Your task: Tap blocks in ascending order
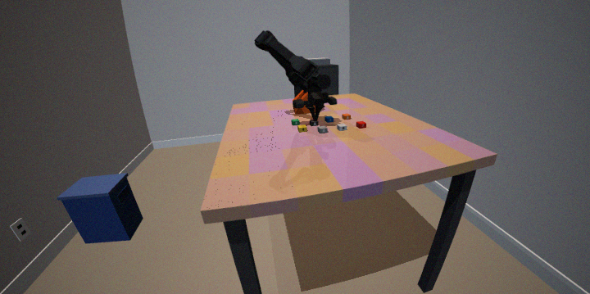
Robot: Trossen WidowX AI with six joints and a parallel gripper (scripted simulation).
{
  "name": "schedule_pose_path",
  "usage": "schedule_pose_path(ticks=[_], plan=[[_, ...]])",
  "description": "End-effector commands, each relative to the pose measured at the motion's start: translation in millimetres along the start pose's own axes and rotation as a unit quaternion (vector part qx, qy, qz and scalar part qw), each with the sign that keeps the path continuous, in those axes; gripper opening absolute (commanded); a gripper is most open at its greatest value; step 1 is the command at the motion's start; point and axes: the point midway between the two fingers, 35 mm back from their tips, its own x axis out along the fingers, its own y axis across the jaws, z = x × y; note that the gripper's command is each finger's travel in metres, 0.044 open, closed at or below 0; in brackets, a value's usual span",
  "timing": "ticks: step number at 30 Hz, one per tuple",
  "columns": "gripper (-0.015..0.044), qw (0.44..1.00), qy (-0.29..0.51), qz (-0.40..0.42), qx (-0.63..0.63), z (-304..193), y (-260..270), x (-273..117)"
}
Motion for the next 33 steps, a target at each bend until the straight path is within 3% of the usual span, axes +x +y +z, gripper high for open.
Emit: schedule_pose_path(ticks=[1, 7, 11, 22, 27, 33], plan=[[0.0020, 1.000, 0.001, 0.000, -0.001, 0, 0, -9], [0.0020, 1.000, 0.003, -0.002, -0.004, -2, 0, -28], [0.0125, 1.000, -0.002, 0.009, -0.012, 6, 21, -37], [0.0400, 0.999, -0.002, 0.032, -0.027, 11, 171, -95], [0.0400, 1.000, 0.002, 0.014, -0.007, -12, 233, -112], [0.0400, 1.000, 0.002, 0.010, -0.003, -18, 243, -114]])
